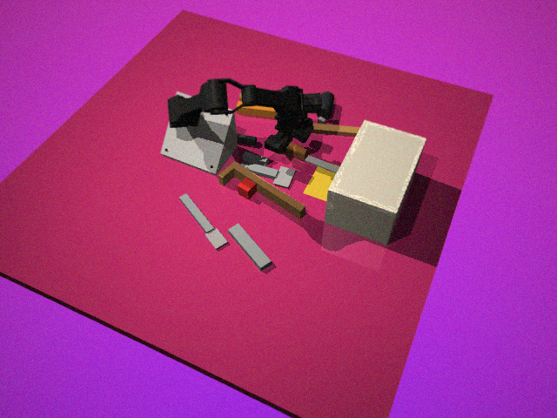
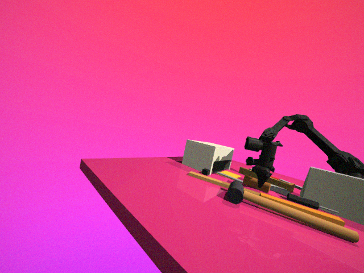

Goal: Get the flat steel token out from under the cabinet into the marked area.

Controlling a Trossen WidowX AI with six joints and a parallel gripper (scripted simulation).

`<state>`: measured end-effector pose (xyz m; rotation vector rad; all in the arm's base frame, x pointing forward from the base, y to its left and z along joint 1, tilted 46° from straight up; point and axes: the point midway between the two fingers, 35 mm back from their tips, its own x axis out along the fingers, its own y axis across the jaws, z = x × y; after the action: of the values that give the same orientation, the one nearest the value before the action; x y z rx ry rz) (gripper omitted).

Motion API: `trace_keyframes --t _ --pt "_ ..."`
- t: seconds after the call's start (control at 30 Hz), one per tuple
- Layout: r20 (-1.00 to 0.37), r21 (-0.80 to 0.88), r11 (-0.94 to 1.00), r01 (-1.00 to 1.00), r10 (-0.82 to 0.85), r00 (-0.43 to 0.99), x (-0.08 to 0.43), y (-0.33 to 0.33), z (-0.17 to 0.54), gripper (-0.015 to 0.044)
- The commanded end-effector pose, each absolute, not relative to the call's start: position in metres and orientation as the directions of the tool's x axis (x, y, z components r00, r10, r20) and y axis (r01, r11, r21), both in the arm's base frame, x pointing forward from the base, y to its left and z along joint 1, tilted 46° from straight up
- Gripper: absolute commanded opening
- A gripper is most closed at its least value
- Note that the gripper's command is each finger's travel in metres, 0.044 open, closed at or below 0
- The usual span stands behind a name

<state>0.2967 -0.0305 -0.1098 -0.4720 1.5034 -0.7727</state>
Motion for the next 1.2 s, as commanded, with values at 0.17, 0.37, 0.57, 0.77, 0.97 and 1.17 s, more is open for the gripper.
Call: trace_keyframes --t 0.17,0.37,0.57,0.77,0.97,1.17 --pt "-0.704 -0.709 0.687 0.159 -0.704 -0.096 0.309 -0.033 -0.109 0.0000" --pt "-0.704 -0.709 0.687 0.159 -0.704 -0.096 0.316 -0.034 -0.109 0.0000" --pt "-0.704 -0.709 0.687 0.159 -0.704 -0.096 0.323 -0.036 -0.108 0.0000" --pt "-0.703 -0.709 0.687 0.159 -0.704 -0.095 0.330 -0.037 -0.107 0.0000" --pt "-0.703 -0.709 0.687 0.159 -0.704 -0.095 0.336 -0.038 -0.106 0.0000" --pt "-0.703 -0.709 0.687 0.159 -0.704 -0.095 0.342 -0.040 -0.106 0.0000"
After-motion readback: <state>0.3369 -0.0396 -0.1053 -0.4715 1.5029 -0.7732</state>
